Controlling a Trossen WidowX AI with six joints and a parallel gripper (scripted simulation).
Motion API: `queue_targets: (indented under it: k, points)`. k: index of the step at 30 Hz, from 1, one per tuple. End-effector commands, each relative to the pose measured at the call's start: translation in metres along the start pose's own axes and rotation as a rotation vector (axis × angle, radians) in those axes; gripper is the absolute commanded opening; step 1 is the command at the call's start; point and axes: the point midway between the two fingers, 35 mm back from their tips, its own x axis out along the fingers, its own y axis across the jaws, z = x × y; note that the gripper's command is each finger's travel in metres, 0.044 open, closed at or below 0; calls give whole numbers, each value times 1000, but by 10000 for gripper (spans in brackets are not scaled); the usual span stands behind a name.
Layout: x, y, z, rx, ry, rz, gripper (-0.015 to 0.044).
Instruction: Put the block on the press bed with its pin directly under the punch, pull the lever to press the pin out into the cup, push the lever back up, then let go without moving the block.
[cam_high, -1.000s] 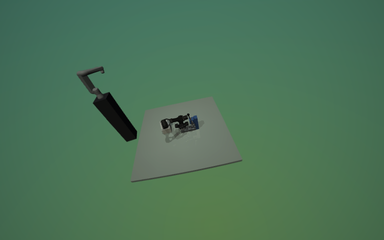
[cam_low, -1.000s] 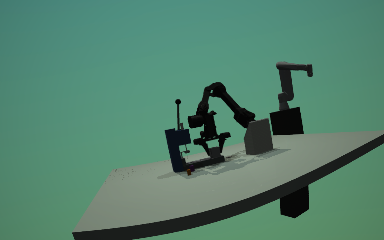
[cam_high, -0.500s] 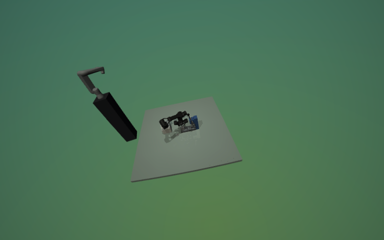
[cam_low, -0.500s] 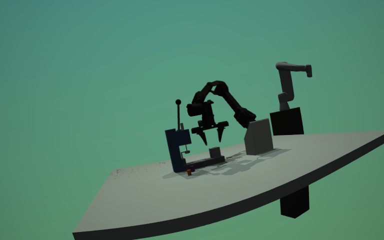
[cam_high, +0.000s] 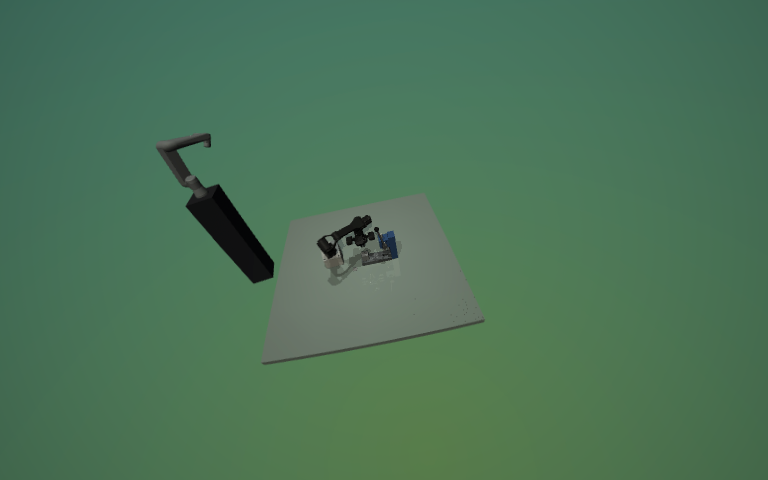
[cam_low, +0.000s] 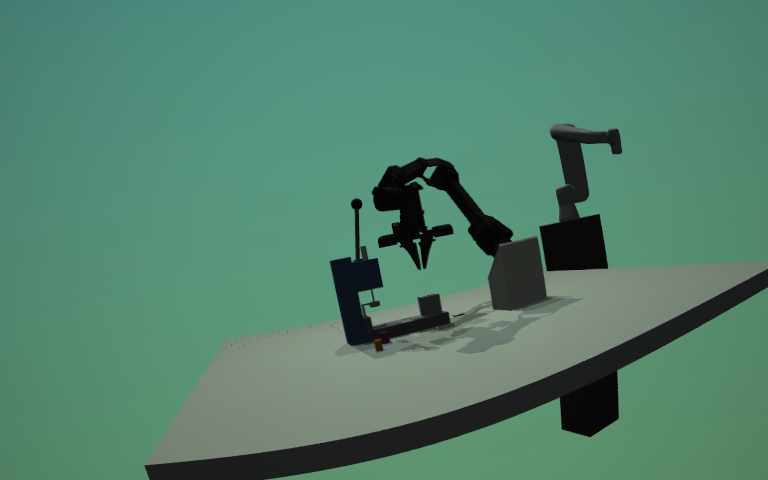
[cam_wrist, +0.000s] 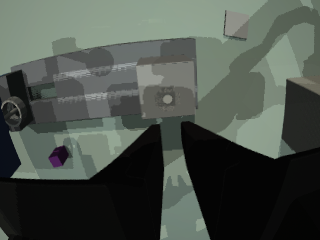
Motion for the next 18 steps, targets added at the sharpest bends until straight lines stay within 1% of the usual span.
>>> queue_targets:
  k: [1, 5, 7, 14, 16, 17, 18]
  points:
    - [-1, 0, 0, 4, 3, -2, 30]
    - [-1, 0, 0, 4, 3, -2, 30]
    - [-2, -8, -1, 3, 4, -2, 30]
    - [-2, -71, -1, 1, 3, -5, 30]
    - [-2, -73, 0, 1, 2, -5, 30]
    - [-3, -59, -1, -19, 4, 1, 30]
    - [-1, -59, -1, -58, 8, 14, 30]
